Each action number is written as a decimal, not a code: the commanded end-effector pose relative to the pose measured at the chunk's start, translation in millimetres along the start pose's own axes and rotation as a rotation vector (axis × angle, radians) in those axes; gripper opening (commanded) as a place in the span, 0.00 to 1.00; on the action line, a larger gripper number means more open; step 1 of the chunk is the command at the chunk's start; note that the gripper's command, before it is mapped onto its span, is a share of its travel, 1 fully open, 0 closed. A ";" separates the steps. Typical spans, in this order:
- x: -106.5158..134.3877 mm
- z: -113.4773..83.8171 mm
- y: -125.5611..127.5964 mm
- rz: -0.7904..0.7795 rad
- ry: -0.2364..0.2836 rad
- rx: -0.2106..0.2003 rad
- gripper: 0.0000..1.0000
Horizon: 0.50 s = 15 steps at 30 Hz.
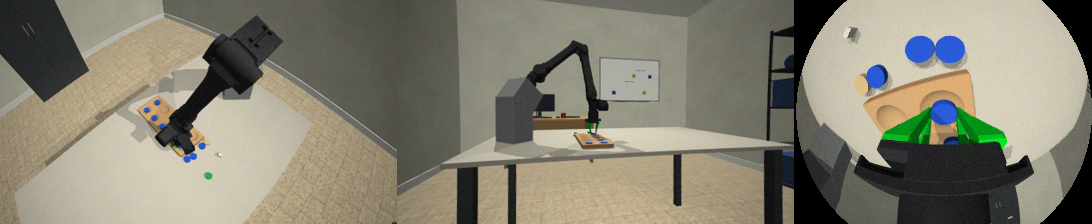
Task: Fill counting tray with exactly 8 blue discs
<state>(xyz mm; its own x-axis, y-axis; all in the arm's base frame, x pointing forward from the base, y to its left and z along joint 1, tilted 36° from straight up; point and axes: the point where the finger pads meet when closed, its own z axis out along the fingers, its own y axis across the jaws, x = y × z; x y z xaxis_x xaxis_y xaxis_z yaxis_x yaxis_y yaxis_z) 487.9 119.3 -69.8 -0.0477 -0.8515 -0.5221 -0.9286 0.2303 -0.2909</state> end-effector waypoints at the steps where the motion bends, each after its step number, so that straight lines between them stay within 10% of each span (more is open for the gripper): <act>1: -5.5 8.6 -0.2 -0.007 -0.006 -0.002 0.00; 15: -5.6 11.9 -0.3 -0.006 -0.006 -0.001 0.00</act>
<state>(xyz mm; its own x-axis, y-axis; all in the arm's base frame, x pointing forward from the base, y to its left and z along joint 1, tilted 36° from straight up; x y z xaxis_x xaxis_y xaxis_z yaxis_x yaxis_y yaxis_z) 489.6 119.9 -70.0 -0.0469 -0.8512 -0.5227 -0.9268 0.2322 -0.2950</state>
